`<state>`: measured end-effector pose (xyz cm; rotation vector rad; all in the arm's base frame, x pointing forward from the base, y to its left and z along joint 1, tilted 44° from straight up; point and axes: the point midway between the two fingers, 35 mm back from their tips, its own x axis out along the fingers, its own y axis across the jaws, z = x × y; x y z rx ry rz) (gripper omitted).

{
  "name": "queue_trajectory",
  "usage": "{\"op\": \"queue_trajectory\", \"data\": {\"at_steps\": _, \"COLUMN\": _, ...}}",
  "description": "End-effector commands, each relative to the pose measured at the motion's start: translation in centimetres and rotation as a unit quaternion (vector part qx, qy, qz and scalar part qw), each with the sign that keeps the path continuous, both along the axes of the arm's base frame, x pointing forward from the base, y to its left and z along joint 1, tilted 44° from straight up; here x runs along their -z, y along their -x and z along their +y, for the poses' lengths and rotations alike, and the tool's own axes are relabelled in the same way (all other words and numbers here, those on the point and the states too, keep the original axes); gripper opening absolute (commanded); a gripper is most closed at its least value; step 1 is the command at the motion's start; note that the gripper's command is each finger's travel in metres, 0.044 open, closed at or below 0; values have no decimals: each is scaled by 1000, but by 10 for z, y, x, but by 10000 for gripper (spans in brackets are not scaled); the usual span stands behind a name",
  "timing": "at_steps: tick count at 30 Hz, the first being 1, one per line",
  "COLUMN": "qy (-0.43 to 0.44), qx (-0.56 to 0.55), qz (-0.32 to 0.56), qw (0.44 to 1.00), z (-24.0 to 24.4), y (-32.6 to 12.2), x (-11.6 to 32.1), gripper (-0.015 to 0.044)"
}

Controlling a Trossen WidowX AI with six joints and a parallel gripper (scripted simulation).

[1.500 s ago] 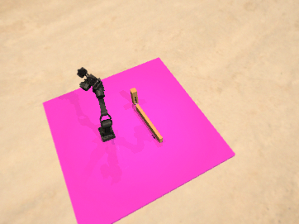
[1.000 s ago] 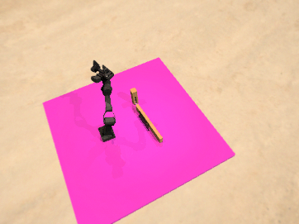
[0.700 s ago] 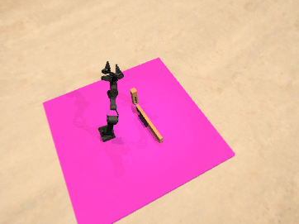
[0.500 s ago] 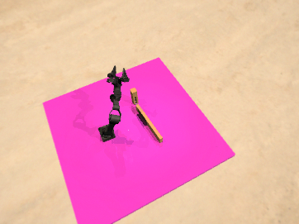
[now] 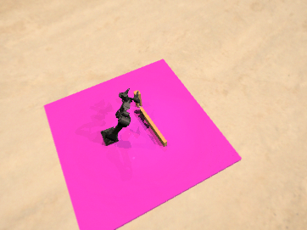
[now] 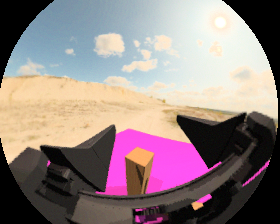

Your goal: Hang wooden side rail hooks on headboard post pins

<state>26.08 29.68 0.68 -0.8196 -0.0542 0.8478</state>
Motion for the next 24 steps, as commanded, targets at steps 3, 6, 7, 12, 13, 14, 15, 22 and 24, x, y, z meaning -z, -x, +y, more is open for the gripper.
{"op": "queue_trajectory", "data": {"at_steps": 3, "qy": 89, "qx": 110, "qz": 85, "qw": 986, "z": -97, "y": 15, "x": 51, "gripper": 440}}
{"op": "queue_trajectory", "data": {"at_steps": 6, "qy": 124, "qx": 152, "qz": 117, "qw": 974, "z": -135, "y": 27, "x": 64, "gripper": 440}}
{"op": "queue_trajectory", "data": {"at_steps": 7, "qy": 128, "qx": 158, "qz": 122, "qw": 972, "z": -140, "y": 30, "x": 65, "gripper": 440}}
{"op": "queue_trajectory", "data": {"at_steps": 12, "qy": 130, "qx": 159, "qz": 123, "qw": 971, "z": -142, "y": 30, "x": 66, "gripper": 440}}
{"op": "queue_trajectory", "data": {"at_steps": 13, "qy": 130, "qx": 159, "qz": 123, "qw": 971, "z": -142, "y": 30, "x": 66, "gripper": 440}}
{"op": "queue_trajectory", "data": {"at_steps": 14, "qy": 130, "qx": 159, "qz": 123, "qw": 971, "z": -142, "y": 30, "x": 66, "gripper": 440}}
{"op": "queue_trajectory", "data": {"at_steps": 15, "qy": 130, "qx": 159, "qz": 123, "qw": 971, "z": -142, "y": 30, "x": 66, "gripper": 440}}
{"op": "queue_trajectory", "data": {"at_steps": 22, "qy": 130, "qx": 159, "qz": 123, "qw": 971, "z": -142, "y": 30, "x": 66, "gripper": 440}}
{"op": "queue_trajectory", "data": {"at_steps": 24, "qy": 130, "qx": 159, "qz": 123, "qw": 971, "z": -142, "y": 30, "x": 66, "gripper": 440}}
